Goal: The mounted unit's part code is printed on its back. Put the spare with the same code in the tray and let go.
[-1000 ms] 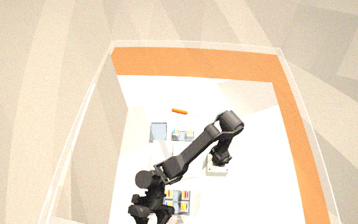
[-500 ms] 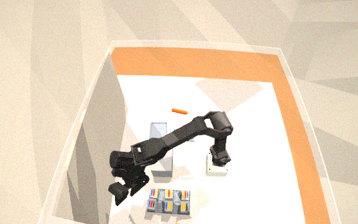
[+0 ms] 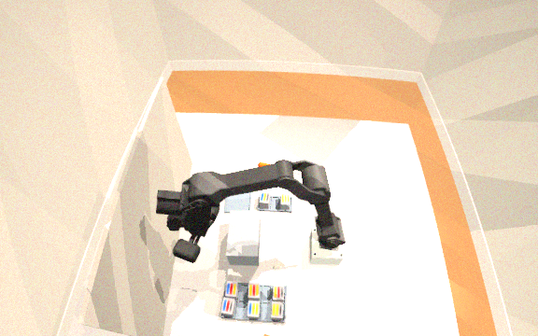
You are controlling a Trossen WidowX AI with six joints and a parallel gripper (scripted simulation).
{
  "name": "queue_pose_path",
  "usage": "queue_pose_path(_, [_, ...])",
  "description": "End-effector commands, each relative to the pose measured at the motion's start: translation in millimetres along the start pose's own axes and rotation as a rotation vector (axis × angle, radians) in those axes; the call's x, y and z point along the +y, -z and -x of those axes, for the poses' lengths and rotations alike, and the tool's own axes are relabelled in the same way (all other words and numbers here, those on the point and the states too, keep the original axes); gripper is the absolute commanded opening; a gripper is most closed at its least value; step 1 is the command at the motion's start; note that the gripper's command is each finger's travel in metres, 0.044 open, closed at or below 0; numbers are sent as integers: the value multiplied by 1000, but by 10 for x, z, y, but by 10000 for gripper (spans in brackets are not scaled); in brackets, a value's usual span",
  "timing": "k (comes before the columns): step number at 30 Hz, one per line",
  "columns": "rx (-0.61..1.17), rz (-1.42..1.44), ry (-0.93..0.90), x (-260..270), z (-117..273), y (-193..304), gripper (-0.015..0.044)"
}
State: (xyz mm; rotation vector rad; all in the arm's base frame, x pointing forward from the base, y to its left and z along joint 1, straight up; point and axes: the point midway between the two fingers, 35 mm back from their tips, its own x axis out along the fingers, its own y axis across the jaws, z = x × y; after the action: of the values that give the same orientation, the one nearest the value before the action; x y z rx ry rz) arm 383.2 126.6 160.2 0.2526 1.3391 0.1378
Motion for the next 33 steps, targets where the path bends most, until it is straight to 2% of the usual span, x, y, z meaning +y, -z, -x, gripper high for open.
queue_pose_path(1, [187,220,224,-719,281,54,440])
queue_pose_path(27, [210,242,240,-784,319,70,440])
queue_pose_path(29, [200,166,249,-894,328,84,440])
queue_pose_path(33, [138,-295,296,-1527,374,253,440])
